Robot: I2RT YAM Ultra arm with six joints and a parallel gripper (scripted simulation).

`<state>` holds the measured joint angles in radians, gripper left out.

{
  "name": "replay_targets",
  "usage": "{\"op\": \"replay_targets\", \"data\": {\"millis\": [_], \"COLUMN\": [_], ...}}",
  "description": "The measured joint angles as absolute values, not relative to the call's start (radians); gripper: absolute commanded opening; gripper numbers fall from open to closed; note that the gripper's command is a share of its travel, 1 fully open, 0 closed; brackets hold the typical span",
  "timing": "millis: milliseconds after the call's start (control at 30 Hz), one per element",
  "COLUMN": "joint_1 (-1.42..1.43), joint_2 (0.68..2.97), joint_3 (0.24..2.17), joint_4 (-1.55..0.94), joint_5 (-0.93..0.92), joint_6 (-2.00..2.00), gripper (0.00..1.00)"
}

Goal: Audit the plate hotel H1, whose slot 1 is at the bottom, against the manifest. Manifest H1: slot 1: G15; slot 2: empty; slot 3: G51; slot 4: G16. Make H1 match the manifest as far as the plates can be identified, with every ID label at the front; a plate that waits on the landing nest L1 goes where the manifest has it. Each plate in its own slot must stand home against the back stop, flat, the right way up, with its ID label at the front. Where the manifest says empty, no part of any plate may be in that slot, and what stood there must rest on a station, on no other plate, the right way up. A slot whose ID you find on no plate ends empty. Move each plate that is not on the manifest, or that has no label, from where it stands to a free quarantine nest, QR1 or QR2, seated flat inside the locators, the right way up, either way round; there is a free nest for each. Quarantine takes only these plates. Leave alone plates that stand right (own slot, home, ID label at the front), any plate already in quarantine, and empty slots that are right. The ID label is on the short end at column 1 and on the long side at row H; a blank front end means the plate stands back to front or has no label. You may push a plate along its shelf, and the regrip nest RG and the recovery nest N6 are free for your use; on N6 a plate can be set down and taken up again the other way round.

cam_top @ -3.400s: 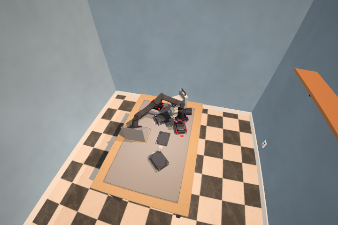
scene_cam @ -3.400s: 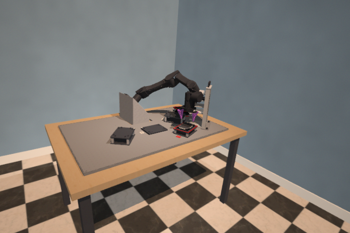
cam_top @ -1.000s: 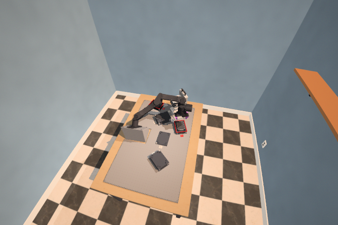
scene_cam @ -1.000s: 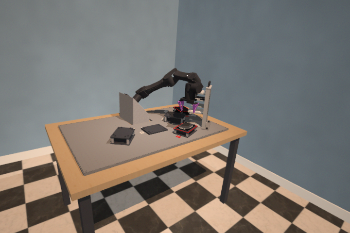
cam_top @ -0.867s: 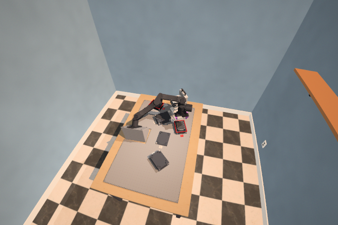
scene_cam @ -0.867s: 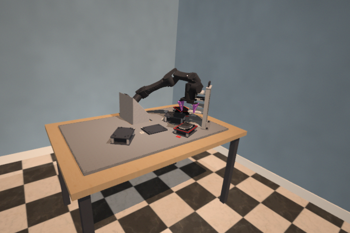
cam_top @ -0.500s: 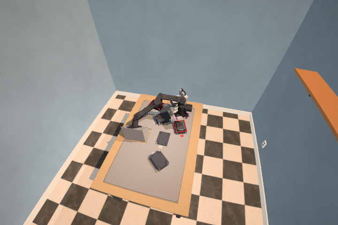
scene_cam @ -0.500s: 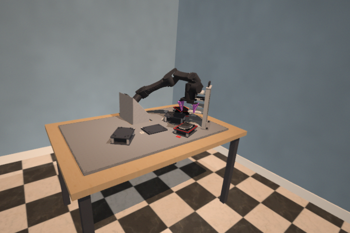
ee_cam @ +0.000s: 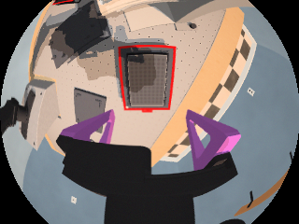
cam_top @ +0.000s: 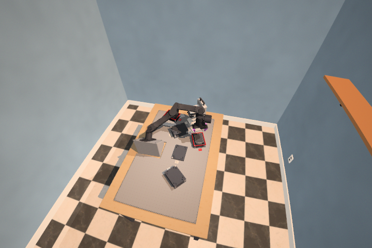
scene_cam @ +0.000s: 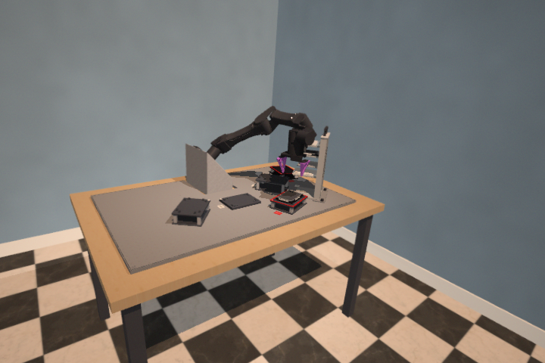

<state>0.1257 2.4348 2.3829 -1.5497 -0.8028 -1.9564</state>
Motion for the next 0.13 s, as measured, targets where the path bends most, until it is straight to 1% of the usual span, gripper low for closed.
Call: {"op": "replay_targets", "data": {"millis": [133], "joint_1": [0.126], "joint_2": [2.435], "joint_3": [2.383], "joint_4": [-1.550], "joint_5": [-0.803], "joint_6": [-1.956], "gripper": [1.00]}}
